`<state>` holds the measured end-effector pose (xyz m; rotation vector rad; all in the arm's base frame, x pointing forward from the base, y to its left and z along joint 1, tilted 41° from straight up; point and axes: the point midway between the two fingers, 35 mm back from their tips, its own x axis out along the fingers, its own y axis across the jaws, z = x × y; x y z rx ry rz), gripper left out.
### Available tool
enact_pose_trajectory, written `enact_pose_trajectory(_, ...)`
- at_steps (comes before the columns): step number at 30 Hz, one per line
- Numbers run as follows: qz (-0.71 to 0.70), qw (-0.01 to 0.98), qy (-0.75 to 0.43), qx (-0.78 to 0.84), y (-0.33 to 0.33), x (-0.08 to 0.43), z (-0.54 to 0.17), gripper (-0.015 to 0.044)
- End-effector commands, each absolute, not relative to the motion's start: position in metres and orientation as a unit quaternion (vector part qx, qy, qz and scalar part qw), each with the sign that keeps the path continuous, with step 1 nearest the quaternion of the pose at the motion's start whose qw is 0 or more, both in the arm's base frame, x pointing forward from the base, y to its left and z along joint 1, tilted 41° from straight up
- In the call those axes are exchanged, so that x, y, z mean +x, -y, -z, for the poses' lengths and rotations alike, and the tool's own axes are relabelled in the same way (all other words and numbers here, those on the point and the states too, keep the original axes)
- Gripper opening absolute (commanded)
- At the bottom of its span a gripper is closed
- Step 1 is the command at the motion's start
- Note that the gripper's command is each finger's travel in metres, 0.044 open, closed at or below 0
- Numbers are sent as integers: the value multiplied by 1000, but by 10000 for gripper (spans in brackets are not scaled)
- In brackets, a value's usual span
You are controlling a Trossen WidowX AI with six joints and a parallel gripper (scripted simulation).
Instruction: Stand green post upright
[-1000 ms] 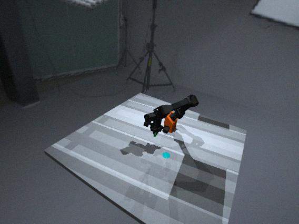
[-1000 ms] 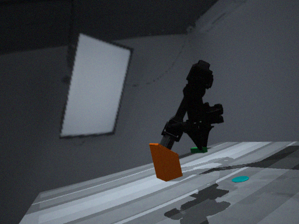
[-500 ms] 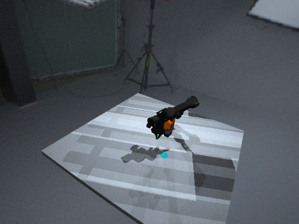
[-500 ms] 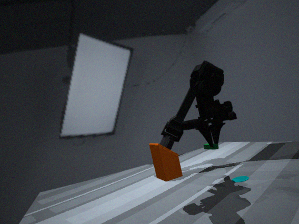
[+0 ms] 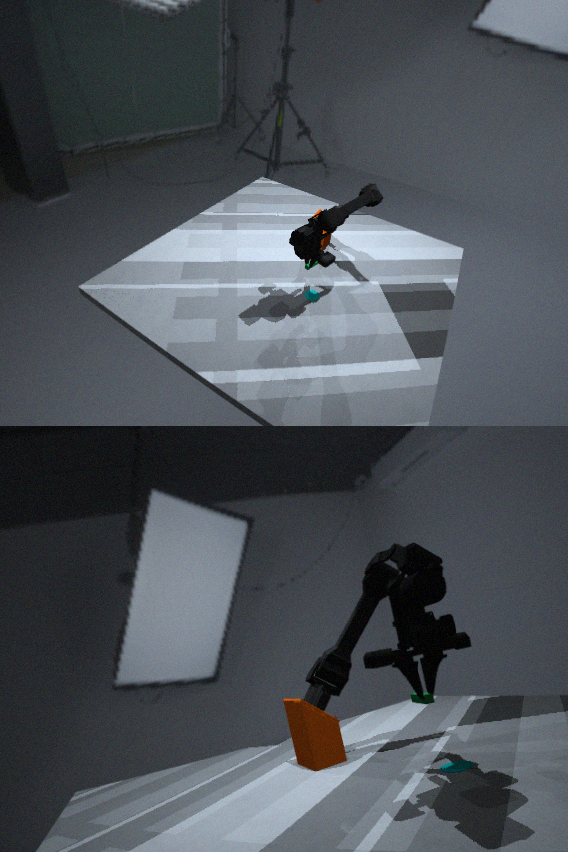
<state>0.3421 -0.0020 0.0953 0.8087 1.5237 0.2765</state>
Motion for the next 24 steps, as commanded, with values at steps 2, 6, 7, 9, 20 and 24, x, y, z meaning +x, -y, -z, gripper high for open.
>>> enact_pose_trajectory(2,-103,634,-667,378,-8,344,-110,23)
enact_pose_trajectory(6,-87,622,-670,397,-17,344,-117,23)
enact_pose_trajectory(7,-83,618,-671,401,-19,343,-119,23)
enact_pose_trajectory(9,-77,614,-671,408,-22,343,-122,23)
enact_pose_trajectory(20,-63,628,-671,390,-25,343,-115,23)
enact_pose_trajectory(24,-56,635,-670,380,-26,343,-111,23)
